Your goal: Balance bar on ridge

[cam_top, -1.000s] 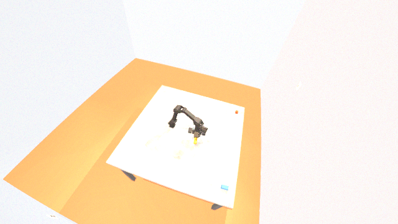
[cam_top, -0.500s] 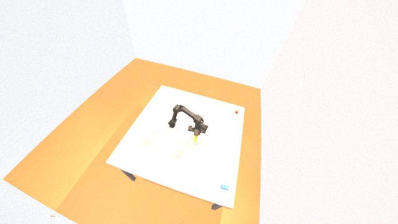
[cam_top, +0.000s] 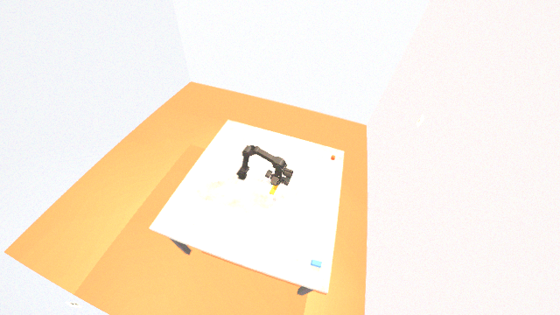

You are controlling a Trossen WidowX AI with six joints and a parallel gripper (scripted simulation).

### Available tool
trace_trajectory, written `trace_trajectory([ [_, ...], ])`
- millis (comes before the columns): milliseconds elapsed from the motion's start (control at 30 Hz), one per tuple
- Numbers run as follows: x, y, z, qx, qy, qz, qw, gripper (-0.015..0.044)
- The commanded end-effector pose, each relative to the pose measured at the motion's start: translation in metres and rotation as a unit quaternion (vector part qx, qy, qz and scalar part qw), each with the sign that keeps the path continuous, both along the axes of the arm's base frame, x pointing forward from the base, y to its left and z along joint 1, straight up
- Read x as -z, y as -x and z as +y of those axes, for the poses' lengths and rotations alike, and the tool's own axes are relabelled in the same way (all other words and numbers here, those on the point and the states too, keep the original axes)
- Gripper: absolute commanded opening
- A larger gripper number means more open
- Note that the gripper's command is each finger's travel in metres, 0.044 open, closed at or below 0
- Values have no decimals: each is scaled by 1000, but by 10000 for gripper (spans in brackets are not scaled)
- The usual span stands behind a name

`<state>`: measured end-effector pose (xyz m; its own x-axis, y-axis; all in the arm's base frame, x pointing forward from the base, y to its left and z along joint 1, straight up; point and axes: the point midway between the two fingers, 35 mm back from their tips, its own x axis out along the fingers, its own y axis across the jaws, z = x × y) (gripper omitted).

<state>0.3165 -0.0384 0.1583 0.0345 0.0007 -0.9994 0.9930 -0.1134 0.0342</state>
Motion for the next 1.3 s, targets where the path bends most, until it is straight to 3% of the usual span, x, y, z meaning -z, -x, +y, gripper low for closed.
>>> trace_trajectory([
  [0,0,6,16,75,-1,2,997,0],
  [367,0,19,56,274,-9,3,962,0],
  [733,1,26,86,469,-17,4,883,0],
  [1267,22,23,87,480,-17,4,877,0],
])
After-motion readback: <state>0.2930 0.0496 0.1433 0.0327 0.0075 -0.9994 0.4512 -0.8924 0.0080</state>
